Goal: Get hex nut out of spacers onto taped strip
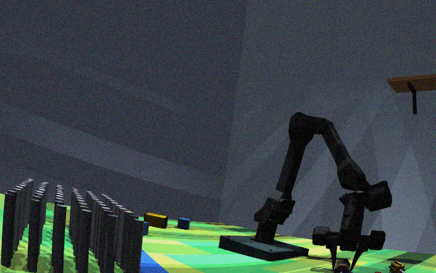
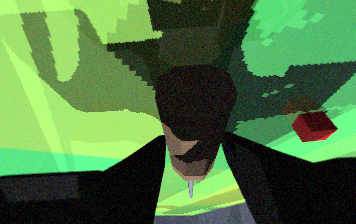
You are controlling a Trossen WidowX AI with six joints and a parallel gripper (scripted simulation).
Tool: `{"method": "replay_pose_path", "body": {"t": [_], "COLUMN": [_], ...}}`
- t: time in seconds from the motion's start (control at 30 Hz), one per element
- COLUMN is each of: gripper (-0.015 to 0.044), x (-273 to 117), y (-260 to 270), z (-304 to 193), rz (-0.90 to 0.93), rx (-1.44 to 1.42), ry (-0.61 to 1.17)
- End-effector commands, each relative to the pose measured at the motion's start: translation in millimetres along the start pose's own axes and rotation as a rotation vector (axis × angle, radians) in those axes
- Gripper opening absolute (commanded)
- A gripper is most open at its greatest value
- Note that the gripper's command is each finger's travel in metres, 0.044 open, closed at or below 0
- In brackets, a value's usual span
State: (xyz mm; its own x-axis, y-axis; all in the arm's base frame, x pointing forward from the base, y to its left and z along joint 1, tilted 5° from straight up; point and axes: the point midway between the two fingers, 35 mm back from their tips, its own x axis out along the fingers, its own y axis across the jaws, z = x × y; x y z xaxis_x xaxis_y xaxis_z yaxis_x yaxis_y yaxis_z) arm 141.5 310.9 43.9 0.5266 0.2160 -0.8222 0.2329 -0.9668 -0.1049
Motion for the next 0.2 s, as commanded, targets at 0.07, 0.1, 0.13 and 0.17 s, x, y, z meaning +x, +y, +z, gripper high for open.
{"method": "replay_pose_path", "body": {"t": [0.07, 0.1, 0.13, 0.17], "gripper": [0.0341, 0.0368, 0.0394, 0.0420], "x": [-0.3, -0.3, -0.3, -0.3], "y": [-0.1, -0.1, -0.1, -0.1], "z": [-0.2, -0.2, -0.2, -0.2], "rz": [0.000, 0.000, 0.000, 0.000], "rx": [0.000, 0.000, 0.000, 0.000], "ry": [0.000, 0.000, 0.000, 0.000]}}
